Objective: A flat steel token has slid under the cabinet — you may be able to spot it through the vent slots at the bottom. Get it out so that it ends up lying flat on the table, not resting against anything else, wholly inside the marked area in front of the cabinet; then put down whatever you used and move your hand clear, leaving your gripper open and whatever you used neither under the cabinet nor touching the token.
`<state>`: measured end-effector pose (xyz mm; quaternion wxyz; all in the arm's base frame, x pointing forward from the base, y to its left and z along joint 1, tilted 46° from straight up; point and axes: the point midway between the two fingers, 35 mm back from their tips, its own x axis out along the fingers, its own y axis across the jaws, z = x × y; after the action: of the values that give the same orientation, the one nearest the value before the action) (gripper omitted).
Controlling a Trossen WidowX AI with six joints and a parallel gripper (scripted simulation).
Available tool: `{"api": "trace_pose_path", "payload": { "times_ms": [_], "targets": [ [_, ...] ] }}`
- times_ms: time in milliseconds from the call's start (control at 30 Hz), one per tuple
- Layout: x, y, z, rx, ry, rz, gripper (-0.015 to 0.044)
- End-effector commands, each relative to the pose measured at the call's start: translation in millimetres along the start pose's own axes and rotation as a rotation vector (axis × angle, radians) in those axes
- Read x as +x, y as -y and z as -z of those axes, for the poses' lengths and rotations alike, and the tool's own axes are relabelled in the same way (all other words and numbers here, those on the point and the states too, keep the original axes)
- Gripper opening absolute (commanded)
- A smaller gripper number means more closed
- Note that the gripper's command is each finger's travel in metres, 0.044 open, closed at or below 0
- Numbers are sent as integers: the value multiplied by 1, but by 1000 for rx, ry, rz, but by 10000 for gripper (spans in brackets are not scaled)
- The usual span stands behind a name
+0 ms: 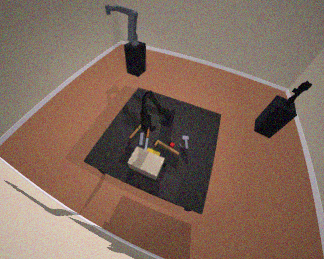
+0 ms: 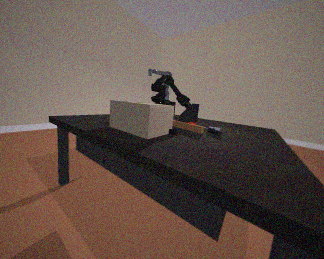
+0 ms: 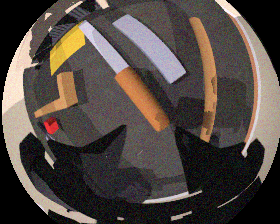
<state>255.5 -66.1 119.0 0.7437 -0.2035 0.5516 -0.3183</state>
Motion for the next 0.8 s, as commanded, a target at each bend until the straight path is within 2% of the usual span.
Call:
{"api": "trace_pose_path", "payload": {
  "times_ms": [0, 767],
  "targets": [
    [0, 0, 0, -39, -2, 5, 270],
    [0, 0, 0, -219, -2, 5, 270]
  ]
}}
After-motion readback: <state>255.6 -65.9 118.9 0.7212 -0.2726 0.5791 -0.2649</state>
